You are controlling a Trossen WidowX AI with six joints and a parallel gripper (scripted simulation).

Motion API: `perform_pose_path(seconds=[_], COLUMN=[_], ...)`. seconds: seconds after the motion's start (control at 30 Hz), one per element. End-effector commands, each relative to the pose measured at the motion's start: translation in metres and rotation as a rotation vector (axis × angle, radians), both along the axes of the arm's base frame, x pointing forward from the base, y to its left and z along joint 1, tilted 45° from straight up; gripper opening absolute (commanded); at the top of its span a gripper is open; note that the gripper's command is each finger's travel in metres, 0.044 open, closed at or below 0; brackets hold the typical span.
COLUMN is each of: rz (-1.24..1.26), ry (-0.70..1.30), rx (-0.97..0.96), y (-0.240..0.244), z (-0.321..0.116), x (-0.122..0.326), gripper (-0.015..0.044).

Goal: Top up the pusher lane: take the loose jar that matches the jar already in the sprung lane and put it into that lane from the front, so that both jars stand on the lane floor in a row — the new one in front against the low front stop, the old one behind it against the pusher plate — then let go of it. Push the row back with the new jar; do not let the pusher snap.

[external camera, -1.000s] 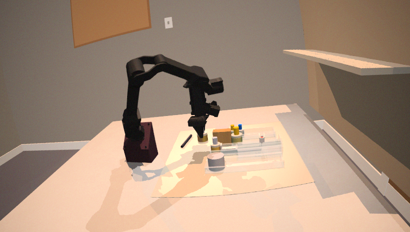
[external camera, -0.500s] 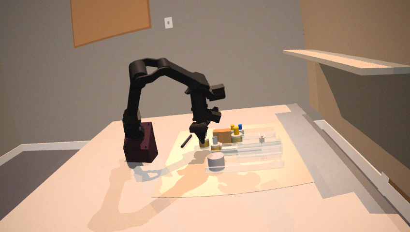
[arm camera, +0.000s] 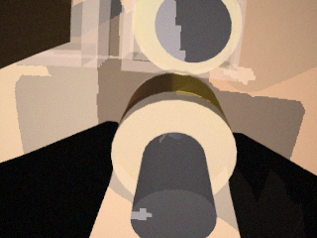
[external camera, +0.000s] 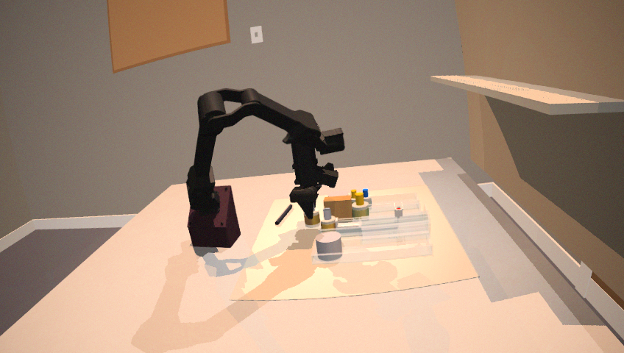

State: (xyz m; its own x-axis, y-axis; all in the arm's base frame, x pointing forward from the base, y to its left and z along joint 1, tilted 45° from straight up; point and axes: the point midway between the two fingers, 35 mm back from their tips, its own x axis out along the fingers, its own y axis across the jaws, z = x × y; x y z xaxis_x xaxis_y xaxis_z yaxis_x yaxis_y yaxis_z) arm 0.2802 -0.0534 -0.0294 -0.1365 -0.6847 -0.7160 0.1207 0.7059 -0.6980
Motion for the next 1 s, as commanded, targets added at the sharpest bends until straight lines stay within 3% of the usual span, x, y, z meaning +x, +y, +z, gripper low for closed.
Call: perform_pose_path(seconds=[0.0,0.97], rz=[0.004,0.004], ry=[0.001,0.001], rx=[-0.005,-0.005], y=[-0.001,-0.003], z=[0.001,0.001], x=[0.002,0.013], gripper=[0.0,0.0])
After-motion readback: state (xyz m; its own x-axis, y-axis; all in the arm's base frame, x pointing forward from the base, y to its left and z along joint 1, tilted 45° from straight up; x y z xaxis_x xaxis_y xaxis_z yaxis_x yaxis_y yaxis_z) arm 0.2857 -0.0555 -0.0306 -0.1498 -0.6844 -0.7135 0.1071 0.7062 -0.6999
